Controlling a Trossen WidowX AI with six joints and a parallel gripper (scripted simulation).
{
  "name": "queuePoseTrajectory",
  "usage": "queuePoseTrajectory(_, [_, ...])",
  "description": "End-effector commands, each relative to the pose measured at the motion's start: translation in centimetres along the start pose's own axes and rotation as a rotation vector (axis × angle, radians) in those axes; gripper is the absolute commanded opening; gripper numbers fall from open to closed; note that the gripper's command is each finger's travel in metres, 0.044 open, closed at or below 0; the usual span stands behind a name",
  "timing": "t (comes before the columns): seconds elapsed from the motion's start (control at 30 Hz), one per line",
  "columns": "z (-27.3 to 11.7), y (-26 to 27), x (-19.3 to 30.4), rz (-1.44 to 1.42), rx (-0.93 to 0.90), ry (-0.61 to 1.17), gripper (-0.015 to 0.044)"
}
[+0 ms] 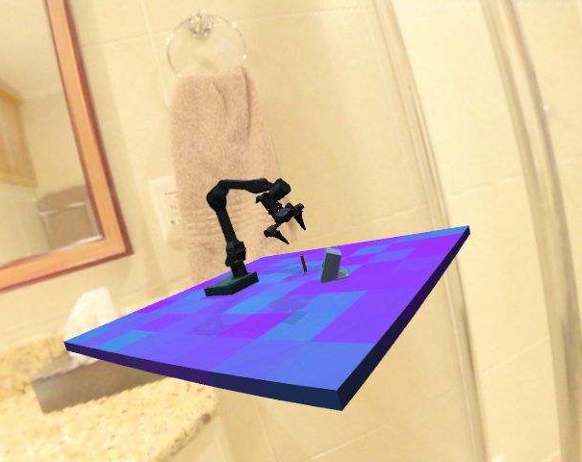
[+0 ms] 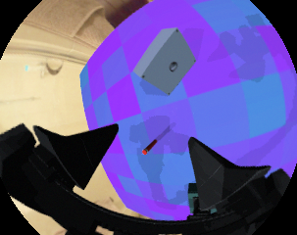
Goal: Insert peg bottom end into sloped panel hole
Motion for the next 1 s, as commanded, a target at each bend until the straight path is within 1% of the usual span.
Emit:
queuePoseTrajectory(0.0, [0.8, 0.5, 0.8, -0.062, 0.032, 0.025, 0.0440])
queuePoseTrajectory(0.97, [5.8, 3.5, 9.1, -0.573, 0.256, 0.227, 0.0440])
Point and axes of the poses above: the point midway between the two fingers, 35 mm back from their tips, its own z axis out along the fingers, its own y axis across the jaws, x = y × z, the point moved 2 cm from there along -z, back along the fingers, and after that the axes turned 1 degree about z, right-handed, at the moved point
